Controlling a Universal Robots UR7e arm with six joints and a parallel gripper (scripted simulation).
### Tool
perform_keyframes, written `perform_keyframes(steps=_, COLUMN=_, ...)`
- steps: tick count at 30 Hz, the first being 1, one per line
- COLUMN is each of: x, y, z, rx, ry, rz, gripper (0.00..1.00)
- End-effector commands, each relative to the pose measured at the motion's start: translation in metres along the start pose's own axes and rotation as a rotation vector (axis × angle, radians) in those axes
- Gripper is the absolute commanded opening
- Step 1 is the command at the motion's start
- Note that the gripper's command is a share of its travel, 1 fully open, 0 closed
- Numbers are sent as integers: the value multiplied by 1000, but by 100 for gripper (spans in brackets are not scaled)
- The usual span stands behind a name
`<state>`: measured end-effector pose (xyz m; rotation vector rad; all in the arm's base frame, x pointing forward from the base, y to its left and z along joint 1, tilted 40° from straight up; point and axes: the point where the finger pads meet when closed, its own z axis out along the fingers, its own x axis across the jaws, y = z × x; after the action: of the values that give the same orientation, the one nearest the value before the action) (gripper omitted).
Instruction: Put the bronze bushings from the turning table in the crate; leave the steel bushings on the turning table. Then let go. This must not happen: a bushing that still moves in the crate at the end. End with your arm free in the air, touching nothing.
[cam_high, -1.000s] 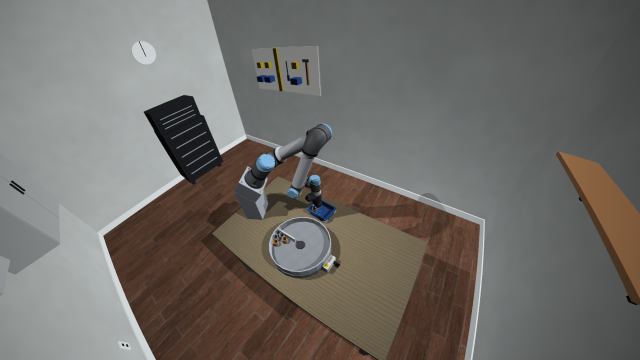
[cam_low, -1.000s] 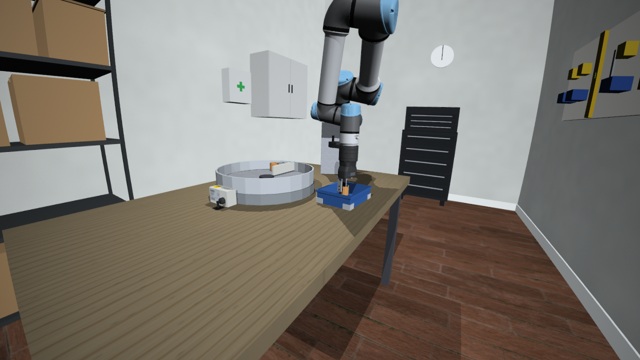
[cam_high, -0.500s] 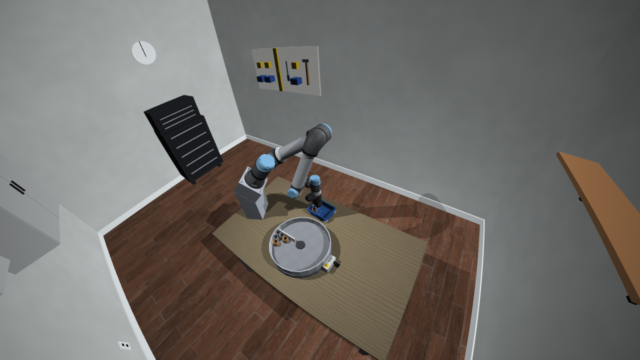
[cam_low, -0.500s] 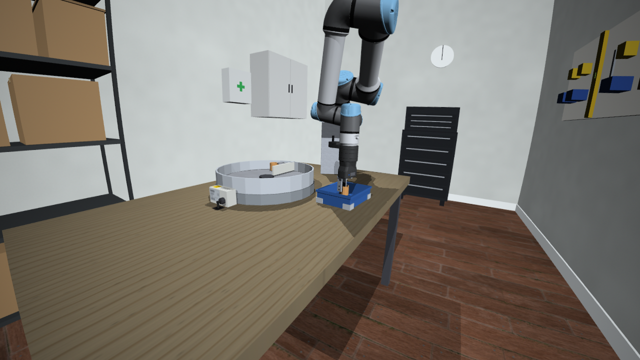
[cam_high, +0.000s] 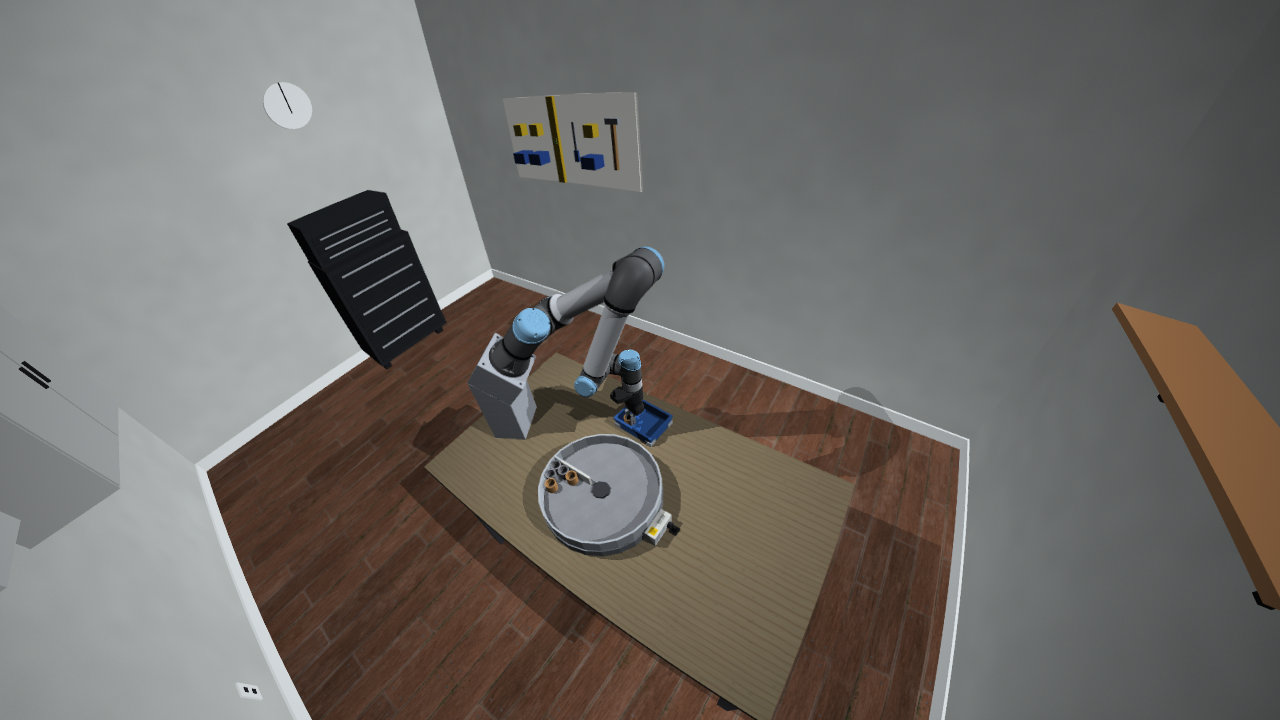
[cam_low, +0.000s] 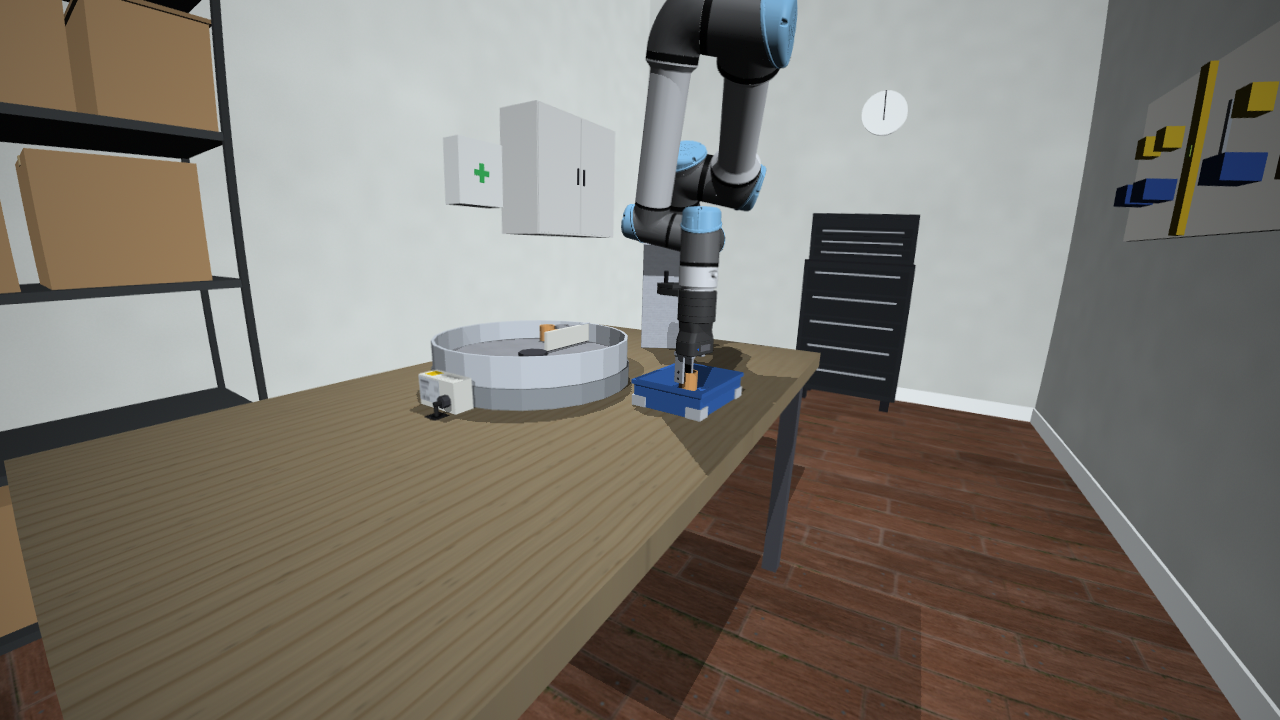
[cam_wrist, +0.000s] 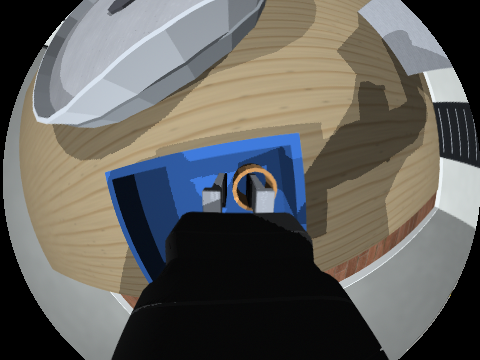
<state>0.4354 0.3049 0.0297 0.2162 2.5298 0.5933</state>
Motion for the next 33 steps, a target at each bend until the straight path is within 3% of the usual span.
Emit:
perform_keyframes(steps=1, x=0, y=0, z=-4, rx=-1, ry=-1, rz=0, gripper=47)
perform_keyframes(steps=33, x=1, y=1, z=-14, rx=-1, ry=-1, rz=0, gripper=47)
